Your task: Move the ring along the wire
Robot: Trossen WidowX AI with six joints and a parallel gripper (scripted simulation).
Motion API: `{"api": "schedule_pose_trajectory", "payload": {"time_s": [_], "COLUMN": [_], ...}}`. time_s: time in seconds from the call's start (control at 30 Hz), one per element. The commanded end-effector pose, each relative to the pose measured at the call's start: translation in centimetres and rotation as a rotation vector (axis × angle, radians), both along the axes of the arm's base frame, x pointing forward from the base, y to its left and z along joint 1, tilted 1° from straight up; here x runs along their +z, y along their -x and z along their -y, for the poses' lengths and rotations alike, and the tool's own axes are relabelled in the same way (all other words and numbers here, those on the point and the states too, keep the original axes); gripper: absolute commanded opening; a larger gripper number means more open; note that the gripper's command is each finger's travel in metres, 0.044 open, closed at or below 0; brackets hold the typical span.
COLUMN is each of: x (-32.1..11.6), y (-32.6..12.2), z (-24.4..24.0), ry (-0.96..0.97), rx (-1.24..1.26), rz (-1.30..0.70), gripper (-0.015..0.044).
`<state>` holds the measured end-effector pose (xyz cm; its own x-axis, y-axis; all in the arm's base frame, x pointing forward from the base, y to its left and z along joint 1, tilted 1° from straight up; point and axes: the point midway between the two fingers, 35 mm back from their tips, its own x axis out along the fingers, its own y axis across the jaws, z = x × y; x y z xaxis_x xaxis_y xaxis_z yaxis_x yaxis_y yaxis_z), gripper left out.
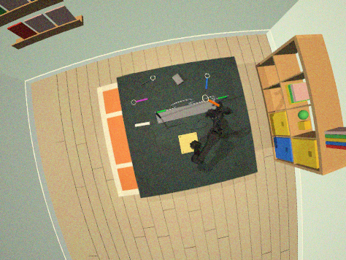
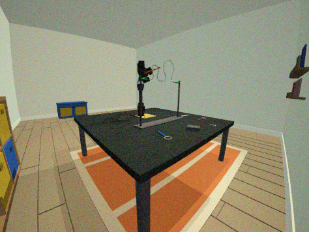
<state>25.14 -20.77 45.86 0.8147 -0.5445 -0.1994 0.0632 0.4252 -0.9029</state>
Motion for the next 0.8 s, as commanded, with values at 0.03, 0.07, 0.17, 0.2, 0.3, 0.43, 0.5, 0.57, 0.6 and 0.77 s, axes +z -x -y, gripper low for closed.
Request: {"api": "schedule_pose_trajectory", "payload": {"time_s": [0.03, 0.07, 0.17, 0.2, 0.3, 0.43, 0.5, 0.57, 0.6, 0.77], "x": [0.5, 0.7, 1.1, 1.3, 1.8, 2.5, 2.8, 3.2, 3.3, 4.1], "y": [0.1, 0.1, 0.1, 0.1, 0.1, 0.1, 0.1, 0.1, 0.1, 0.1], "z": [0.3, 0.4, 0.5, 0.6, 0.7, 0.7, 0.7, 0.7, 0.7, 0.6], "ry": [0.105, 0.129, 0.200, 0.224, 0.295, 0.389, 0.436, 0.482, 0.505, 0.614], "rx": [-0.005, -0.005, -0.006, -0.006, -0.007, -0.009, -0.010, -0.010, -0.011, -0.013], "rz": [-0.018, -0.021, -0.030, -0.033, -0.042, -0.054, -0.060, -0.066, -0.069, -0.084], "gripper": [-0.0150, -0.0150, -0.0150, -0.0150, -0.0150, -0.0150, -0.0150, -0.0150, -0.0150, -0.0150]}}
